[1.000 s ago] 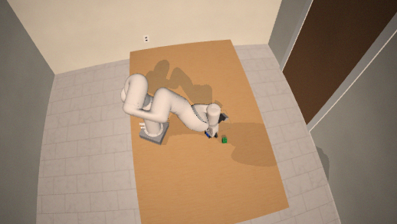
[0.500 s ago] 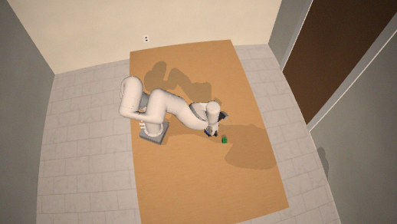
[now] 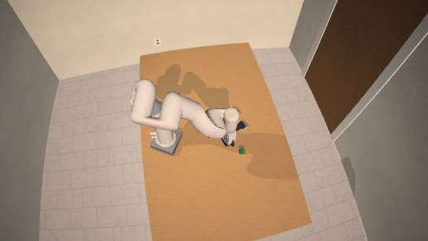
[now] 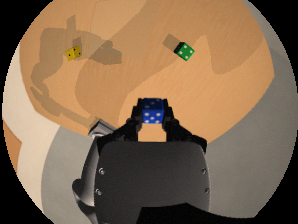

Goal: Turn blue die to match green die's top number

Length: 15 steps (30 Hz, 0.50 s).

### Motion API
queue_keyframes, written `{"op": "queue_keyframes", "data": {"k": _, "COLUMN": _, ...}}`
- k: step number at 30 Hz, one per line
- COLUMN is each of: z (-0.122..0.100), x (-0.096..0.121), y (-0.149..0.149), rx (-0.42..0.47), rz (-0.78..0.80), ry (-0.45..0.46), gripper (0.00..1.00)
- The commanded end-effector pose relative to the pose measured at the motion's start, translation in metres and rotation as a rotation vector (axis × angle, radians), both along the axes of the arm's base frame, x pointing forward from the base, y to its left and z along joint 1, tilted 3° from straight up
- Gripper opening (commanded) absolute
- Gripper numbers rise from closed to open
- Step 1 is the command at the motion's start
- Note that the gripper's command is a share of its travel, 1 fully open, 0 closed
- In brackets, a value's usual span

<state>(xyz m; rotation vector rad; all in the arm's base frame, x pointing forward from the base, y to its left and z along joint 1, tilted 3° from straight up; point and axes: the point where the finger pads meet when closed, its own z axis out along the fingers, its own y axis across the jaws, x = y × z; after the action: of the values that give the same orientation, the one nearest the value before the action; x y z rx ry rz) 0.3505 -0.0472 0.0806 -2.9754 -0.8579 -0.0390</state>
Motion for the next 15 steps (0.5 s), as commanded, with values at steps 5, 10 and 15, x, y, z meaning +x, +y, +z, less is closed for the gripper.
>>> {"op": "queue_keyframes", "data": {"k": 5, "z": 0.006, "x": 0.015, "y": 0.013, "rx": -0.007, "rz": -0.323, "ry": 0.016, "gripper": 0.27}}
{"op": "queue_keyframes", "data": {"k": 10, "z": 0.009, "x": 0.022, "y": 0.020, "rx": -0.008, "rz": -0.477, "ry": 0.023, "gripper": 0.27}}
{"op": "queue_keyframes", "data": {"k": 15, "z": 0.011, "x": 0.030, "y": 0.030, "rx": -0.008, "rz": -0.664, "ry": 0.030, "gripper": 0.27}}
